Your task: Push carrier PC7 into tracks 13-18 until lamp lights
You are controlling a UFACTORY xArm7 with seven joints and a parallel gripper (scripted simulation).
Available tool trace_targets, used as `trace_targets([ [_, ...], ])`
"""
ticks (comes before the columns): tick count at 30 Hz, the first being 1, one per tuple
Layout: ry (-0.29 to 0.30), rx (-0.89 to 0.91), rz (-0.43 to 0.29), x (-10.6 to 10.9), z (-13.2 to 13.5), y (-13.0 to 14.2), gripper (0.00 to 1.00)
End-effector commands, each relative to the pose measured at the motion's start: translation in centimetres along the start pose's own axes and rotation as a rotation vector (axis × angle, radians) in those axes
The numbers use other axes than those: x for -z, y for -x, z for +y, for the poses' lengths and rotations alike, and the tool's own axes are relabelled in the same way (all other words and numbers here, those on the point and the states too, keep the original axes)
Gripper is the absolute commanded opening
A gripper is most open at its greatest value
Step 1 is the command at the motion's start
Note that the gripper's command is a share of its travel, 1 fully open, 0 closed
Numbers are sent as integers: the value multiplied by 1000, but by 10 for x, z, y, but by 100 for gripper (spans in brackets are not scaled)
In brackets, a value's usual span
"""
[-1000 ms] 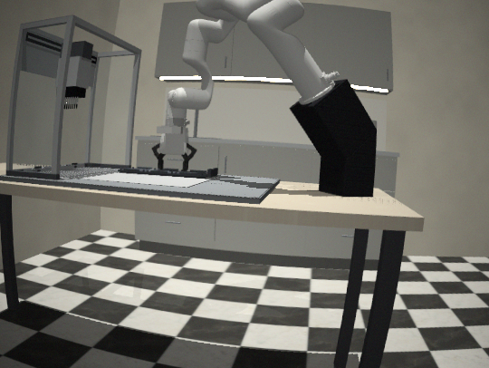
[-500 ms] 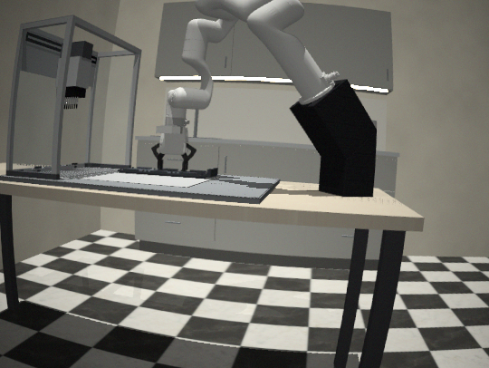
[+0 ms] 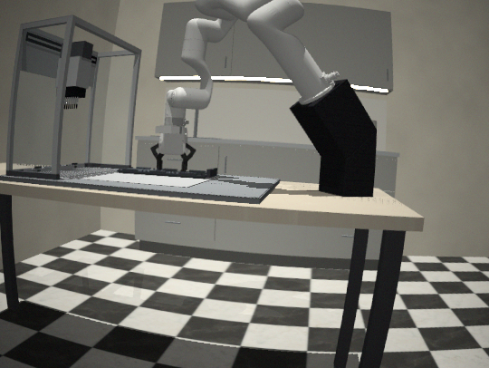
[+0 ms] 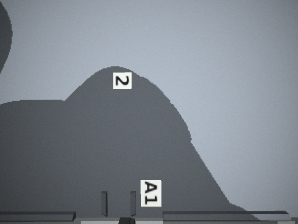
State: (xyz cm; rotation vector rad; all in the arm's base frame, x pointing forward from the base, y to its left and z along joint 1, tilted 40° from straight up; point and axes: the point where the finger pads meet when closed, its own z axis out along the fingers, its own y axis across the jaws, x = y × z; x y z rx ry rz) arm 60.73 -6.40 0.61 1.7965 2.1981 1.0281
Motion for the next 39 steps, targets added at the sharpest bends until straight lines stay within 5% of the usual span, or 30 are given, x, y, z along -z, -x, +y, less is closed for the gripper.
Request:
trace_targets([
  [1, 2, 0, -2, 1, 1, -1, 100],
  [39, 2, 0, -2, 1, 1, -12, 100],
])
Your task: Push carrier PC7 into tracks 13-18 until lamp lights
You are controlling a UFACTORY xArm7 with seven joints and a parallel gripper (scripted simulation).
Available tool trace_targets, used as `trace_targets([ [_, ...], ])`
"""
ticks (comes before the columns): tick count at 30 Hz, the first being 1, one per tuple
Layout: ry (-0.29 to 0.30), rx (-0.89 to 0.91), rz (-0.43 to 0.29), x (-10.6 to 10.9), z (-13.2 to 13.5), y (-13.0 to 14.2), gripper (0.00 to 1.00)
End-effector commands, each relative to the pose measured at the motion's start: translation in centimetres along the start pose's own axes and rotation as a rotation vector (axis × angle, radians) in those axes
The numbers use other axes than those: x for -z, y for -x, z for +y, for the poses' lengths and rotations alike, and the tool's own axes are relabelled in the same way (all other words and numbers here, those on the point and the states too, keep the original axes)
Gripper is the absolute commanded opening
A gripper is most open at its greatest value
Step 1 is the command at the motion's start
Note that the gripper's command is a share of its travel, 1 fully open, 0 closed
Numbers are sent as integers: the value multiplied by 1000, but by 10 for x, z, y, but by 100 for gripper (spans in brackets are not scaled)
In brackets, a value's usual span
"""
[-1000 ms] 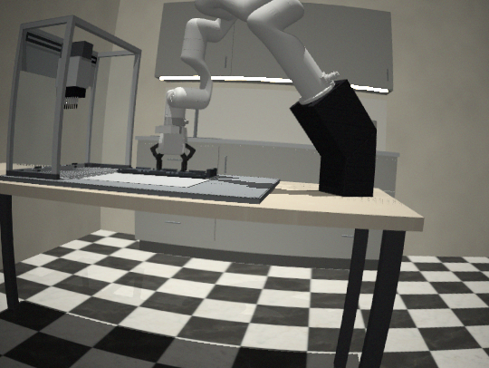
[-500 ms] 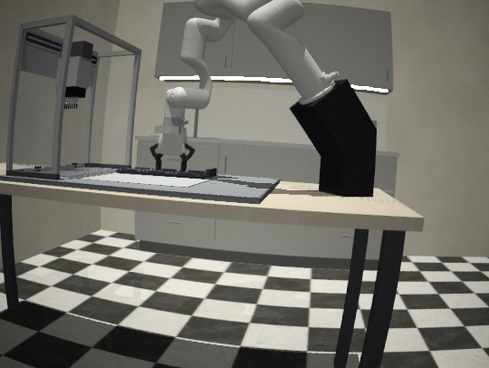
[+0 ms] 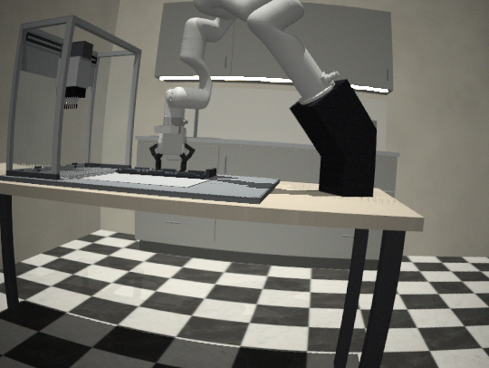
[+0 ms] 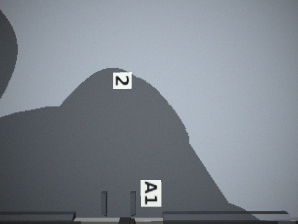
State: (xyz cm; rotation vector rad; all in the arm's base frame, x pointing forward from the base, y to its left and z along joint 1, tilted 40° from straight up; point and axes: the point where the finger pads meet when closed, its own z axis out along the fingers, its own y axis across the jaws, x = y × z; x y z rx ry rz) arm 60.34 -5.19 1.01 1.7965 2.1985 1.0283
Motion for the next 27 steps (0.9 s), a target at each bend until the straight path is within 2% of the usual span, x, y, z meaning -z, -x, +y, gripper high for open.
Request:
trace_targets([
  [1, 2, 0, -2, 1, 1, 1, 100],
  [27, 2, 0, -3, 1, 1, 12, 100],
])
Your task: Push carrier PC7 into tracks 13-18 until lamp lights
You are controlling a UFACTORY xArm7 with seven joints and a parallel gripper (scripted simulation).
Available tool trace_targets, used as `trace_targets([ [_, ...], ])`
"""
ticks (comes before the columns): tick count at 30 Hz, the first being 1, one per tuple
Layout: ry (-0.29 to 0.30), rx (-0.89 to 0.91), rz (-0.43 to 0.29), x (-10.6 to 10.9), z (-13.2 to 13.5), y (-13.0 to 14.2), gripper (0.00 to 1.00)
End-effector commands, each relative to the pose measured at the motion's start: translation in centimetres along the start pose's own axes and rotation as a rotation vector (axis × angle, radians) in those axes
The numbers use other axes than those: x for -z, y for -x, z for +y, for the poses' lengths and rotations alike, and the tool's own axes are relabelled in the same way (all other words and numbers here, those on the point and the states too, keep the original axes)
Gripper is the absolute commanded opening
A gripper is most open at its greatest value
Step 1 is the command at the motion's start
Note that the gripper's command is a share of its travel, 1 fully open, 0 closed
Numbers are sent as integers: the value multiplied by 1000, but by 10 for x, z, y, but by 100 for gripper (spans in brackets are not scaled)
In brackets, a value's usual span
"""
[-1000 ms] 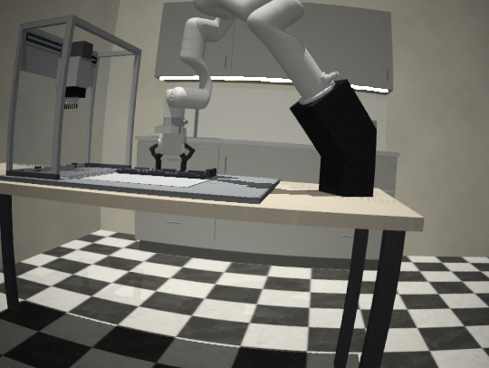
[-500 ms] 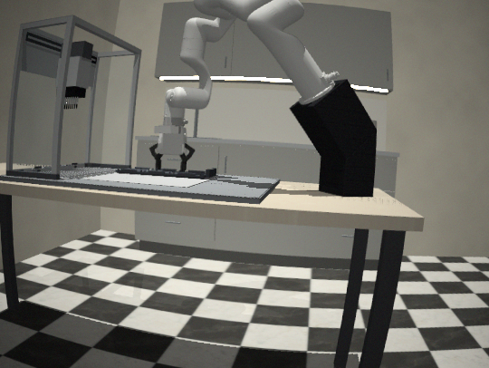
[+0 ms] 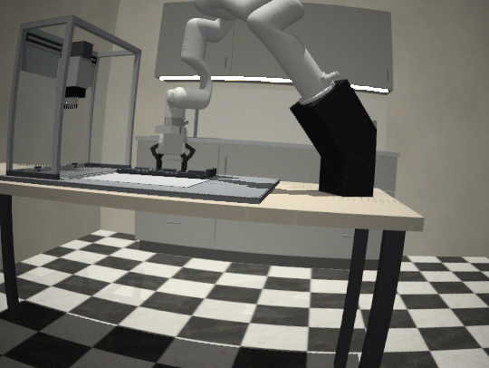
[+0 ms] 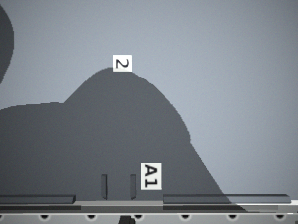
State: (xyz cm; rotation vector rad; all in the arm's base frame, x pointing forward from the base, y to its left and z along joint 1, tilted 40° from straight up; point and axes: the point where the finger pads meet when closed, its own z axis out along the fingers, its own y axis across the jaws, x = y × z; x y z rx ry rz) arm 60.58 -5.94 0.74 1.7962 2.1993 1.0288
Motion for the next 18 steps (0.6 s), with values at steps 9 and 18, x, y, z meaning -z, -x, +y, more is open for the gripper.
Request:
trace_targets([
  [9, 2, 0, -3, 1, 1, 9, 100],
  [18, 2, 0, -3, 1, 1, 15, 100],
])
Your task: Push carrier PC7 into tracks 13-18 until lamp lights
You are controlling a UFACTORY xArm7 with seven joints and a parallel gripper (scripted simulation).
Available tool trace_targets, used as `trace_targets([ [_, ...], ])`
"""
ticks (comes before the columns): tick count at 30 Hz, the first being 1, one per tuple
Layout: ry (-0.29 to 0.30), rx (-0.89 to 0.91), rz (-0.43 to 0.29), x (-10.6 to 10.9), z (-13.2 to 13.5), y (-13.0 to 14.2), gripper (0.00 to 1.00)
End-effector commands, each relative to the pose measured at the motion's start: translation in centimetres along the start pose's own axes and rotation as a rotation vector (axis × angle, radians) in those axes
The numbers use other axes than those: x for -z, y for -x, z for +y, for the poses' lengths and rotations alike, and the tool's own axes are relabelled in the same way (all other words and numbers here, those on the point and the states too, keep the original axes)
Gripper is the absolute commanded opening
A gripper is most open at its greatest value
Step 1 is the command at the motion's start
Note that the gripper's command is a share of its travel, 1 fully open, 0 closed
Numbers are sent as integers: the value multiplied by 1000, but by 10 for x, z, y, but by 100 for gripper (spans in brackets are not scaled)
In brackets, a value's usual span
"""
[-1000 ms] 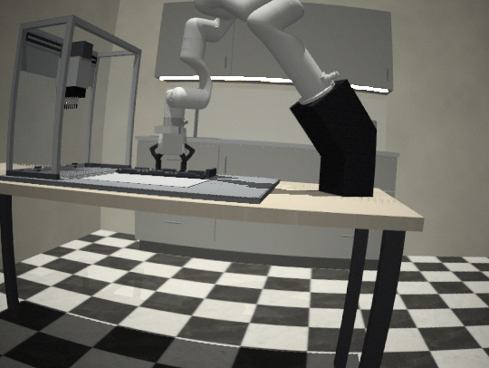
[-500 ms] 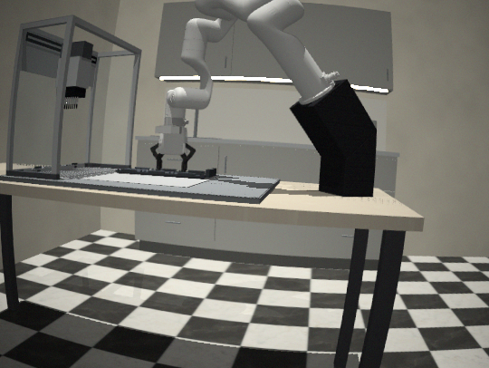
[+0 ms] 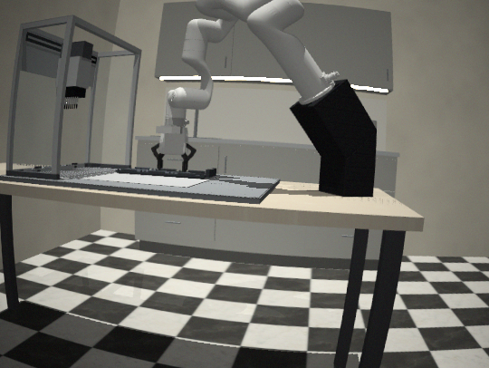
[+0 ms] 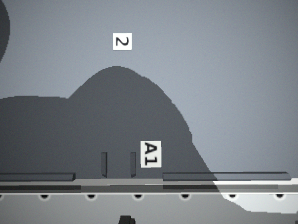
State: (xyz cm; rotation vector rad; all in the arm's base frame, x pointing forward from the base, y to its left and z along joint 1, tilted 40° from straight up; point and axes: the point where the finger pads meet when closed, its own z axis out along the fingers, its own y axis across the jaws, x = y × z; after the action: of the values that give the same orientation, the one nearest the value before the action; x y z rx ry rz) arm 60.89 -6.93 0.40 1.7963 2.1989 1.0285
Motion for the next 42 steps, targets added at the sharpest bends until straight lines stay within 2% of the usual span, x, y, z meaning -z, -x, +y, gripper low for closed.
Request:
trace_targets([
  [1, 2, 0, -3, 1, 1, 5, 100],
  [42, 2, 0, -3, 1, 1, 27, 100],
])
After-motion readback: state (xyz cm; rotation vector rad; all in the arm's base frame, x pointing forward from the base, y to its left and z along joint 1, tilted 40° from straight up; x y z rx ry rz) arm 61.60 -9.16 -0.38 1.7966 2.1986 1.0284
